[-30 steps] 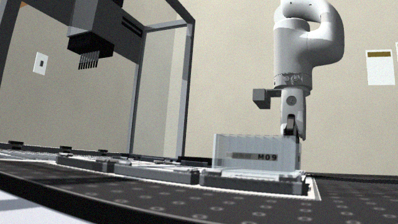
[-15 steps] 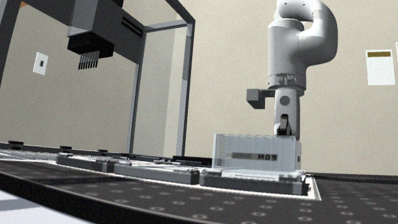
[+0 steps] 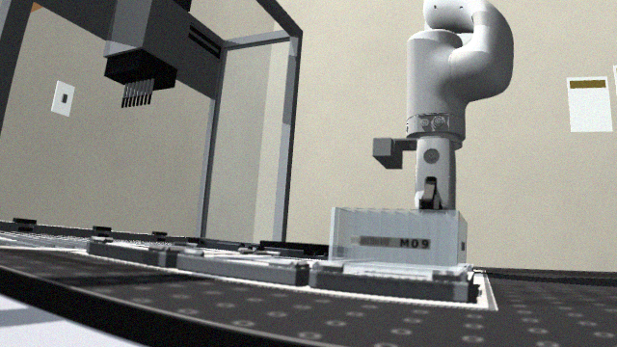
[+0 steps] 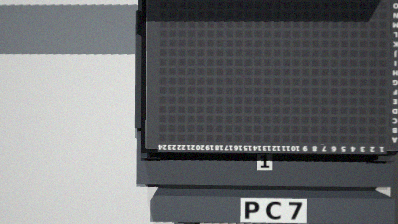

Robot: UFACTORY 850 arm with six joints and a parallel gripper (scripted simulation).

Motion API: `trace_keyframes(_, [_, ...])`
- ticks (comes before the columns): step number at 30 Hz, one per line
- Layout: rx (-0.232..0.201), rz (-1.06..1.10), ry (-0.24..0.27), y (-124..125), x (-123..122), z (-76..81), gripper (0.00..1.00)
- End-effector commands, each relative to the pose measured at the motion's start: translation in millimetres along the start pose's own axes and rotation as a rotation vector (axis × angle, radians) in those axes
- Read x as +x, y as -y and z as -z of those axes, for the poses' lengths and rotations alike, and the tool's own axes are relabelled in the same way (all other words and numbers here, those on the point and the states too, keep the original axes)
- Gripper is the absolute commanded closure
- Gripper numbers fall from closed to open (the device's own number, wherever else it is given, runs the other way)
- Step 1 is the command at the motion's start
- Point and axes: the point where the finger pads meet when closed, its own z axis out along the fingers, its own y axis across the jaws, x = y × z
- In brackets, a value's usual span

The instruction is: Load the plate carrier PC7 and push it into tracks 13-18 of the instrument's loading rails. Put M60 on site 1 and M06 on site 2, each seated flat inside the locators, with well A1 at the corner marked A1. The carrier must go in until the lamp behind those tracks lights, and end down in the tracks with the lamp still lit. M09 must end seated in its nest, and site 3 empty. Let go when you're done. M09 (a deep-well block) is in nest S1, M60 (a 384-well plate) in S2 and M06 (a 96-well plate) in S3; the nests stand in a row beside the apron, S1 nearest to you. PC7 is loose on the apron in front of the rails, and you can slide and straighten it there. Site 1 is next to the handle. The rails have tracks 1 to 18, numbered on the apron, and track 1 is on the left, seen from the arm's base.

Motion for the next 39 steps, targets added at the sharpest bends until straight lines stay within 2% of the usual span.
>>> trace_keyframes(1, [0.000, 0.000, -0.001, 0, 6, 0.8, 0.18])
trace_keyframes(39, [0.000, 0.000, -0.002, 0, 40, 0.9, 0.18])
